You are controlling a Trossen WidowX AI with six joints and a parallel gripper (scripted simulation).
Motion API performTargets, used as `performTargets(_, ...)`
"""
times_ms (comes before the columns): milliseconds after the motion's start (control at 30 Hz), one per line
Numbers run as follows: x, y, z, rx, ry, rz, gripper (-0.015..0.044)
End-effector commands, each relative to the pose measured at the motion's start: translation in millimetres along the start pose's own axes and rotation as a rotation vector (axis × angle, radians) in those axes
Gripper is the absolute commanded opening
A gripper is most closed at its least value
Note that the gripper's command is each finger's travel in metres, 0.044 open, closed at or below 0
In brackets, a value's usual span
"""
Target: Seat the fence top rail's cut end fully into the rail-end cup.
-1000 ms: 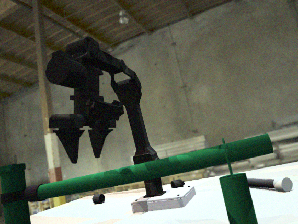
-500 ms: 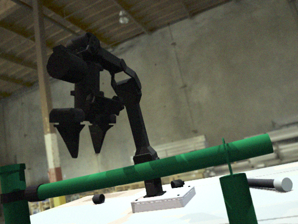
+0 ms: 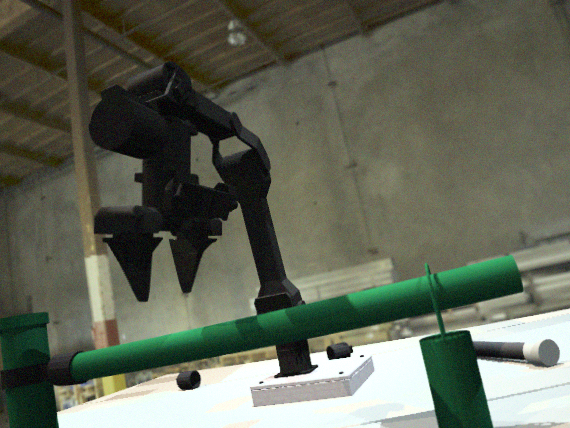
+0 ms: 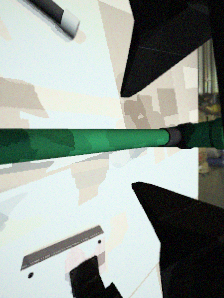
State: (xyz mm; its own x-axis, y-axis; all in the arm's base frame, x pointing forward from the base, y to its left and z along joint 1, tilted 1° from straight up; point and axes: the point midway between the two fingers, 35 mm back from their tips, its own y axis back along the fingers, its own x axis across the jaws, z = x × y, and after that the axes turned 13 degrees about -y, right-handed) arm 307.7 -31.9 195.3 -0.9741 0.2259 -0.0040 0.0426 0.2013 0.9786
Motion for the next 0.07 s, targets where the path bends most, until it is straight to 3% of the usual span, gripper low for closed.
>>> performTargets(0, 0.4, 0.3, 0.2, -0.002, -0.007, 0.002, 0.044)
performTargets(33, 0.4, 0.3, 0.2, -0.002, -0.007, 0.002, 0.044)
